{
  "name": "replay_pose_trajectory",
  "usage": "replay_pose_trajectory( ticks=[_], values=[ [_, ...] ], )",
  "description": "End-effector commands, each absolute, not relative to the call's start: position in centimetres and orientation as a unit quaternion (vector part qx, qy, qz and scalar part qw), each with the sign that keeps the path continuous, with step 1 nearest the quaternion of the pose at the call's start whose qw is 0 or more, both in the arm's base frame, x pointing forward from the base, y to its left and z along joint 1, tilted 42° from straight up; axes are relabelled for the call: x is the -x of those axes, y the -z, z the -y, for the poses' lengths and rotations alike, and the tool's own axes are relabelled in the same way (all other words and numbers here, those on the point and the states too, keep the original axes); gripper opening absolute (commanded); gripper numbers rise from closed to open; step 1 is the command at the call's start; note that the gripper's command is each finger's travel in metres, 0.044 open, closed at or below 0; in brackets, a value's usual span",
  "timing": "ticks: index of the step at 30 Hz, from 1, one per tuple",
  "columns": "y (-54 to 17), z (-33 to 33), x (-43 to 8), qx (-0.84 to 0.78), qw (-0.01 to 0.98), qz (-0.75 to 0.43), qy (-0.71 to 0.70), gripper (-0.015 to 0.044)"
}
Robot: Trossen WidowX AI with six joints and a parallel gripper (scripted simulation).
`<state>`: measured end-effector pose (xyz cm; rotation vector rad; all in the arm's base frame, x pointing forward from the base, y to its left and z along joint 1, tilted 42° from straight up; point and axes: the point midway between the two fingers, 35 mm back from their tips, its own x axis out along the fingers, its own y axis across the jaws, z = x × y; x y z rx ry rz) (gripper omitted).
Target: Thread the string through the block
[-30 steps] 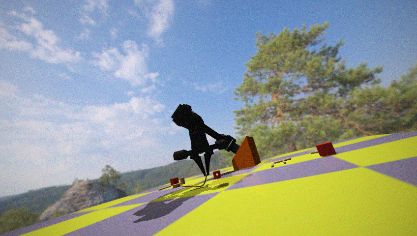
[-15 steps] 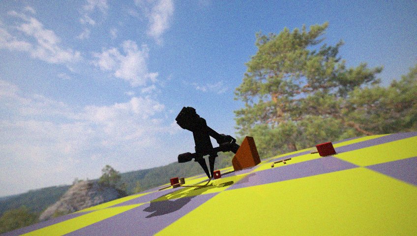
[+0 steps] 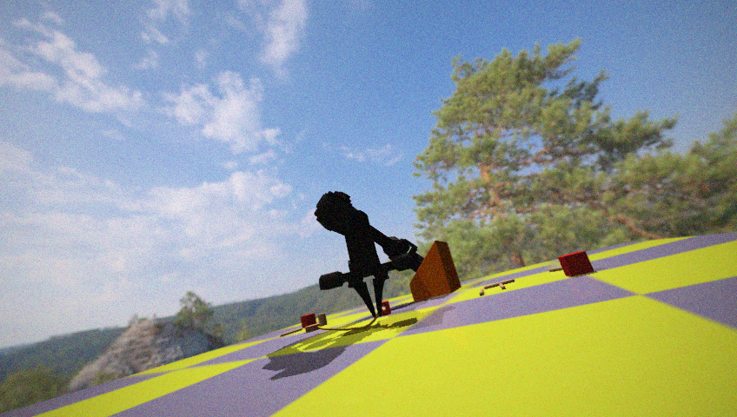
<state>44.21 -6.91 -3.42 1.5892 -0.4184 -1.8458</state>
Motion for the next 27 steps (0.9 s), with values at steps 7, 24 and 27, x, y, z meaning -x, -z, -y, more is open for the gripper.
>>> replay_pose_trajectory(
  ticks=[7,24,27],
  values=[
    [3.2,7.1,-43.1,-0.606,0.328,0.161,0.706,0.0],
    [2.7,7.5,-41.2,-0.606,0.329,0.161,0.707,0.0],
    [2.6,7.5,-40.9,-0.606,0.329,0.161,0.707,0.0]
  ],
)
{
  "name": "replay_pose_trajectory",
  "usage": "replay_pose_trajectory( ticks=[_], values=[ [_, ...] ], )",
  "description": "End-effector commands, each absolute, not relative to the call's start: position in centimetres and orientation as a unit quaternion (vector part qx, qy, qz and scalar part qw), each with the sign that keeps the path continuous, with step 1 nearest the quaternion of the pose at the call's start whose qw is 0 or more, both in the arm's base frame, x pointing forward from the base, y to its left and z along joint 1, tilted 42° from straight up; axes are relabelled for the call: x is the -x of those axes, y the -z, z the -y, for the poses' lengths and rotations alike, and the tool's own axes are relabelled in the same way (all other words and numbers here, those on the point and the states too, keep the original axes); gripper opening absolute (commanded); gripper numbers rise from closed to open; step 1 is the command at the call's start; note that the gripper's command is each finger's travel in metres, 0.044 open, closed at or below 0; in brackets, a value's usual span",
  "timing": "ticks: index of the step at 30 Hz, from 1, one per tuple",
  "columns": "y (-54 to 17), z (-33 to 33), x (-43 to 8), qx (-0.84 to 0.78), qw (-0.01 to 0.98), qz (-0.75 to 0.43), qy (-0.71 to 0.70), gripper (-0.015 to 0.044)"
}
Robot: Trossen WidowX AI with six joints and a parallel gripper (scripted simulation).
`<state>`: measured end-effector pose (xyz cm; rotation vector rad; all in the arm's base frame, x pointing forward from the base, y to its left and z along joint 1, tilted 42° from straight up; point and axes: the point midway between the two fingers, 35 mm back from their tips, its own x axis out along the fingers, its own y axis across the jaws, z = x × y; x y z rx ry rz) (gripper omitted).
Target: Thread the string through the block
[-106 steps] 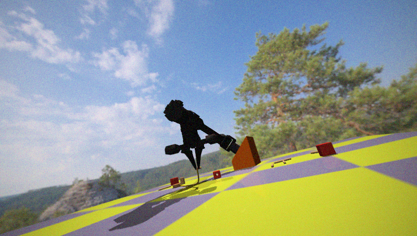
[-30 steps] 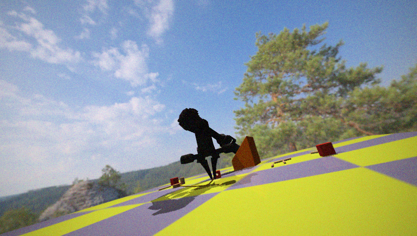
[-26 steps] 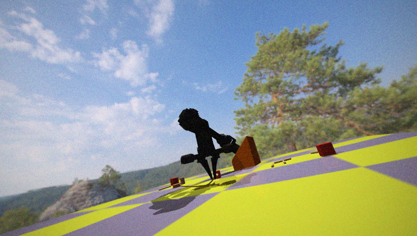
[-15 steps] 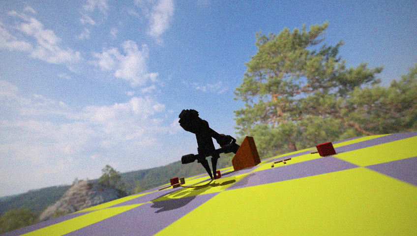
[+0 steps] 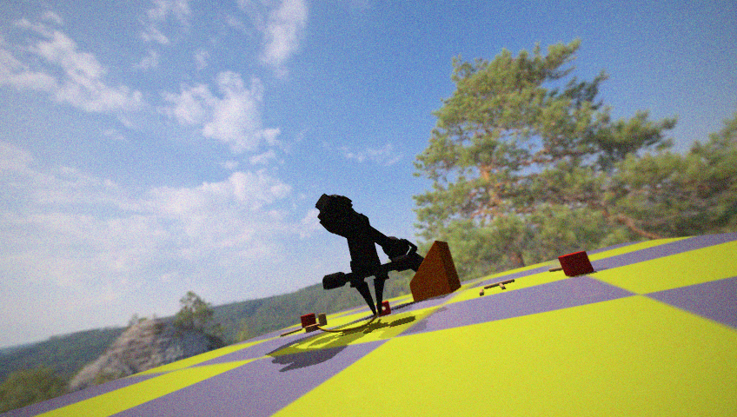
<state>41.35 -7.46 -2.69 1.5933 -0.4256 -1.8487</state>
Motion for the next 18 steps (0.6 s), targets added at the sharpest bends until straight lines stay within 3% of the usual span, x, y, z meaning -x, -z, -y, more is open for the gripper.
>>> replay_pose_trajectory(
  ticks=[1,18],
  values=[
    [2.6,7.6,-40.8,-0.606,0.329,0.161,0.707,0.0],
    [2.2,7.9,-38.7,-0.605,0.329,0.161,0.707,0.0]
  ],
)
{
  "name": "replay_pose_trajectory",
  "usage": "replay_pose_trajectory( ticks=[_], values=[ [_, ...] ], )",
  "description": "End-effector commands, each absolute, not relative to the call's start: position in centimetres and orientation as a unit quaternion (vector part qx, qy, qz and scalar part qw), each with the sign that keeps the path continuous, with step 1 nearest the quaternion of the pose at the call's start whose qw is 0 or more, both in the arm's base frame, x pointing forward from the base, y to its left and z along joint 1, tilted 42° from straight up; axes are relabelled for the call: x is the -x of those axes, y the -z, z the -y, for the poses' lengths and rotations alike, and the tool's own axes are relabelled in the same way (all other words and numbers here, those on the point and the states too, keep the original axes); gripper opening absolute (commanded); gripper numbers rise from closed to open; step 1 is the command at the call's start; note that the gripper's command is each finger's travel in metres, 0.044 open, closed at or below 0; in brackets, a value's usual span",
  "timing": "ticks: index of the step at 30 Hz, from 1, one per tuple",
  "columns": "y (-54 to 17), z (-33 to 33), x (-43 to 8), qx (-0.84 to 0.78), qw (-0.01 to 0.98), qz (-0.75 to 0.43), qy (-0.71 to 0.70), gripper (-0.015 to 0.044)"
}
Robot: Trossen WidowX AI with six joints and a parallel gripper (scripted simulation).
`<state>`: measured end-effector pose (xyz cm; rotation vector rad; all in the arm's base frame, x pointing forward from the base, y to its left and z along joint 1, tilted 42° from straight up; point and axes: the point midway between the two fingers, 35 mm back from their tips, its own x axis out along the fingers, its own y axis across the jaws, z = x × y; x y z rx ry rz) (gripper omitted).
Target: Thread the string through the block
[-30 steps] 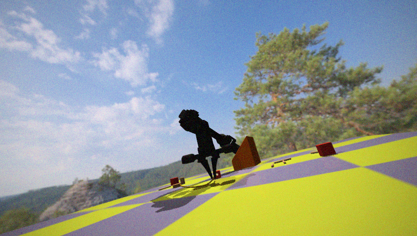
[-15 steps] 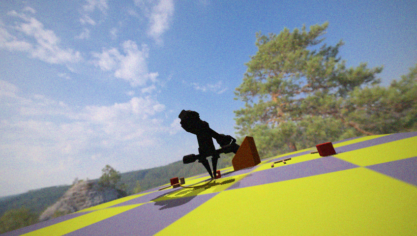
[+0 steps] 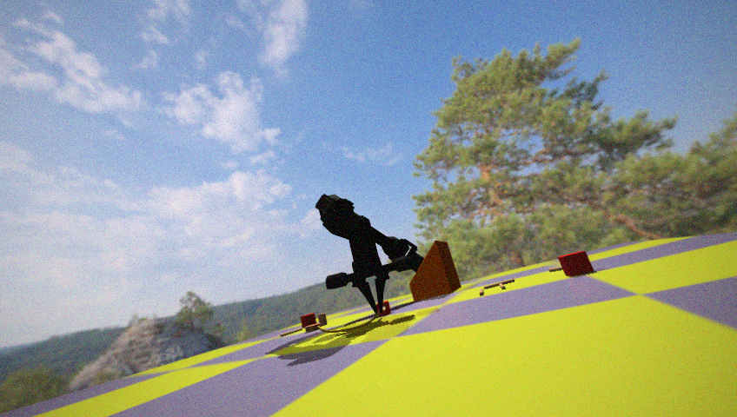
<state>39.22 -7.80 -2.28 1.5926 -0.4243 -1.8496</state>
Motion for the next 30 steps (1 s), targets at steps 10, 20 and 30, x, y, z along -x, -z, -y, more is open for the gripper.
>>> replay_pose_trajectory(
  ticks=[10,20,30],
  values=[
    [2.1,8.1,-37.5,-0.605,0.329,0.16,0.707,0.0],
    [1.9,8.3,-36.4,-0.607,0.33,0.159,0.706,0.0],
    [1.7,8.5,-35.4,-0.607,0.33,0.159,0.706,0.0]
  ],
)
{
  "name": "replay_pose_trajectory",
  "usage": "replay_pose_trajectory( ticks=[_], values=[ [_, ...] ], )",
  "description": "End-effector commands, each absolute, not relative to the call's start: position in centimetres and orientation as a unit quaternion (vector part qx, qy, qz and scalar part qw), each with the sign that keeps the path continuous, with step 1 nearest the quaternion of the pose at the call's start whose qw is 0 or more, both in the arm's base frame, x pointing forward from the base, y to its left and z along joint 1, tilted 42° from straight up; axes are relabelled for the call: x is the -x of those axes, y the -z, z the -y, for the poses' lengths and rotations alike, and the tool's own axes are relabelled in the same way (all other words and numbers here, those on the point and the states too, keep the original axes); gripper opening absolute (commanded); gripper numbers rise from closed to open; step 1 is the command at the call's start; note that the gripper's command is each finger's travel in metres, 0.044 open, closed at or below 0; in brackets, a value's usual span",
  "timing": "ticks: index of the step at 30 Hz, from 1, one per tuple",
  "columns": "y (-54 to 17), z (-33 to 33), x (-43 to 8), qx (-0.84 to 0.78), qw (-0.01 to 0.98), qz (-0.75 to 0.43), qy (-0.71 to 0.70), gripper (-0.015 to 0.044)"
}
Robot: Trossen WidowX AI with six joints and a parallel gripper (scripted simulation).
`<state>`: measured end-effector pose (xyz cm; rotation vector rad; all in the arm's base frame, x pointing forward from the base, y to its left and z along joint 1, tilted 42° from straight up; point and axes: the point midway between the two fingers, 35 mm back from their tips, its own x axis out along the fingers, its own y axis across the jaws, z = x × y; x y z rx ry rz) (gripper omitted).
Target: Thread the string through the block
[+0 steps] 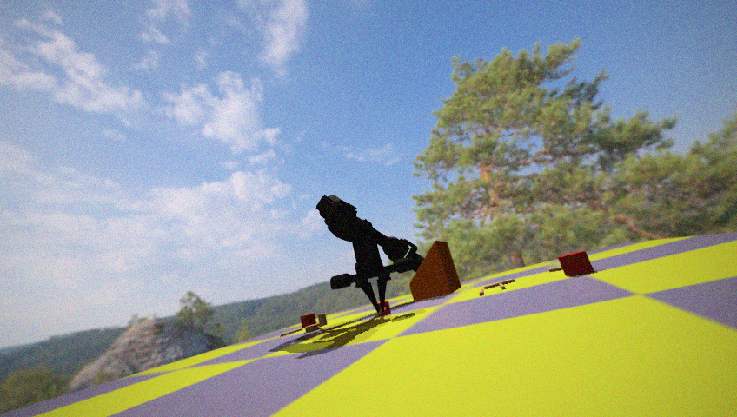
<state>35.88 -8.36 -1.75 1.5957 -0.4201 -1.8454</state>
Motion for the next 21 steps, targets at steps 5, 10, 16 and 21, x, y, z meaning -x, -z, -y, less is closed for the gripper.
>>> replay_pose_trajectory(
  ticks=[5,10,16,21],
  values=[
    [1.6,8.6,-34.8,-0.607,0.33,0.159,0.706,0.0],
    [1.4,8.7,-34.2,-0.607,0.33,0.159,0.706,0.0],
    [1.3,8.8,-33.4,-0.607,0.33,0.159,0.706,0.0],
    [1.1,8.9,-32.8,-0.607,0.33,0.159,0.706,0.0]
  ],
)
